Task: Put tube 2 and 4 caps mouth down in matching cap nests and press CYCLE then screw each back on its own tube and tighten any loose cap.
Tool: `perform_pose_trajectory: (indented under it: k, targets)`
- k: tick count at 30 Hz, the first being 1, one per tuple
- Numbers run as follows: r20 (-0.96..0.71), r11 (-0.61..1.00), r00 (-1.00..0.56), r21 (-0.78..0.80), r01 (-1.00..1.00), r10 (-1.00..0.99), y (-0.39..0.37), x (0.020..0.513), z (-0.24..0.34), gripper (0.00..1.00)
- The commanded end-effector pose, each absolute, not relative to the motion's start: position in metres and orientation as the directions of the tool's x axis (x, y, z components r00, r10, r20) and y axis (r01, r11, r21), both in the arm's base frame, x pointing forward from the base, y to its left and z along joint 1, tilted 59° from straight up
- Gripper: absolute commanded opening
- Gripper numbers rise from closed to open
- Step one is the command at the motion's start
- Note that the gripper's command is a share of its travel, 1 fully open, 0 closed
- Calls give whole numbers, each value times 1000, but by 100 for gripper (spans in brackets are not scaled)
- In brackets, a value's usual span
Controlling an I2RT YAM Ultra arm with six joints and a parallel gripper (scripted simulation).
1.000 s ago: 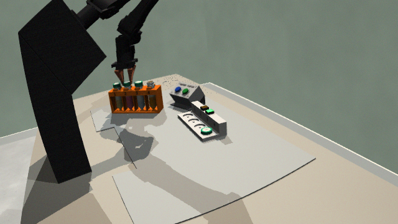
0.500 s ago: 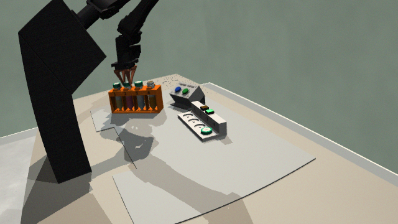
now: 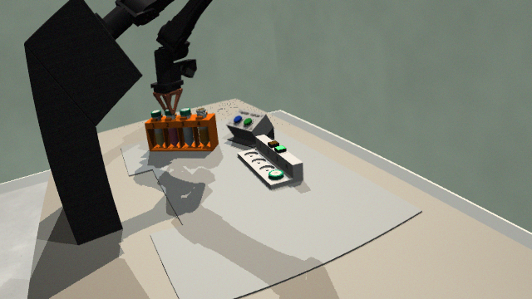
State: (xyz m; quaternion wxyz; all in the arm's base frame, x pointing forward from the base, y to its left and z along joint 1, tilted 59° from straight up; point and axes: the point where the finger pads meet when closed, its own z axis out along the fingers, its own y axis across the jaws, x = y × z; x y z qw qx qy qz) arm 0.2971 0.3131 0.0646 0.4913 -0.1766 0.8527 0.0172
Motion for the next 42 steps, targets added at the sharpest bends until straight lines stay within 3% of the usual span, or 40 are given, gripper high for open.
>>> perform_pose_trajectory:
  k: [1,3,4,17,32,42]
  targets:
    - [-853,951,-473,-82,-297,-222,316,296,66,0]
    - [-853,951,-473,-82,-297,-222,316,296,66,0]
    - [-853,951,-473,-82,-297,-222,316,296,66,49]
    - [-849,942,-461,-116,-316,-259,316,296,66,49]
    - [-635,631,-202,-575,-521,-746,316,295,66,49]
    - [-545,516,-124,-661,-545,-829,315,296,66,49]
